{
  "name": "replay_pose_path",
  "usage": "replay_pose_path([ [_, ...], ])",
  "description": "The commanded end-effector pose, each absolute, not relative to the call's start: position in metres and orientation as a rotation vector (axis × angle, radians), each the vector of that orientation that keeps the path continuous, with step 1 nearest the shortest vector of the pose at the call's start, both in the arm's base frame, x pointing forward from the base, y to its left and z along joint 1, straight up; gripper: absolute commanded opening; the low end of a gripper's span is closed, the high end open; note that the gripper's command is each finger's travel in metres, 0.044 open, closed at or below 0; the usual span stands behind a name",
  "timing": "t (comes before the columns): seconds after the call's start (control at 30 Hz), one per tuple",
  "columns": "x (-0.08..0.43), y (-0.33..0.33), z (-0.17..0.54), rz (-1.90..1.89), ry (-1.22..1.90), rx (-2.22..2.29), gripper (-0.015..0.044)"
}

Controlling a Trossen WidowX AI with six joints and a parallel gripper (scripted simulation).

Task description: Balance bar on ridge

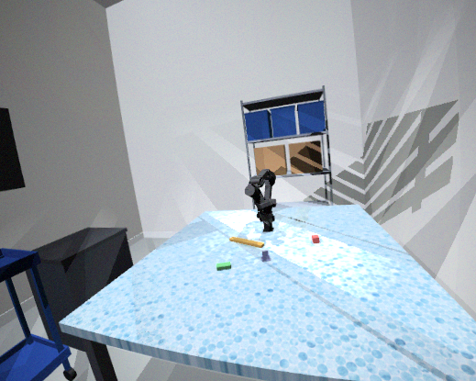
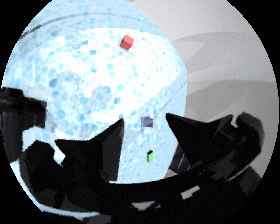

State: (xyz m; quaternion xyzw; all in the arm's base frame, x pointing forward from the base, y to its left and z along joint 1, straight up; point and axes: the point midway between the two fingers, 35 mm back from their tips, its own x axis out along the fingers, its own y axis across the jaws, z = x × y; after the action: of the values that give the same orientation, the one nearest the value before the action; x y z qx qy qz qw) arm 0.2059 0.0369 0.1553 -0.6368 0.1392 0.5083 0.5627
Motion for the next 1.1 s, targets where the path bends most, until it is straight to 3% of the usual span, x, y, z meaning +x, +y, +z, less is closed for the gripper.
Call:
replay_pose_path([
  [0.0, 0.210, 0.016, 0.150, 1.165, 0.470, -1.447, 0.0315],
  [0.83, 0.186, -0.115, 0.120, 0.935, 1.263, -1.012, 0.0315],
  [1.07, 0.176, -0.131, 0.116, 0.903, 1.358, -0.940, 0.0315],
])
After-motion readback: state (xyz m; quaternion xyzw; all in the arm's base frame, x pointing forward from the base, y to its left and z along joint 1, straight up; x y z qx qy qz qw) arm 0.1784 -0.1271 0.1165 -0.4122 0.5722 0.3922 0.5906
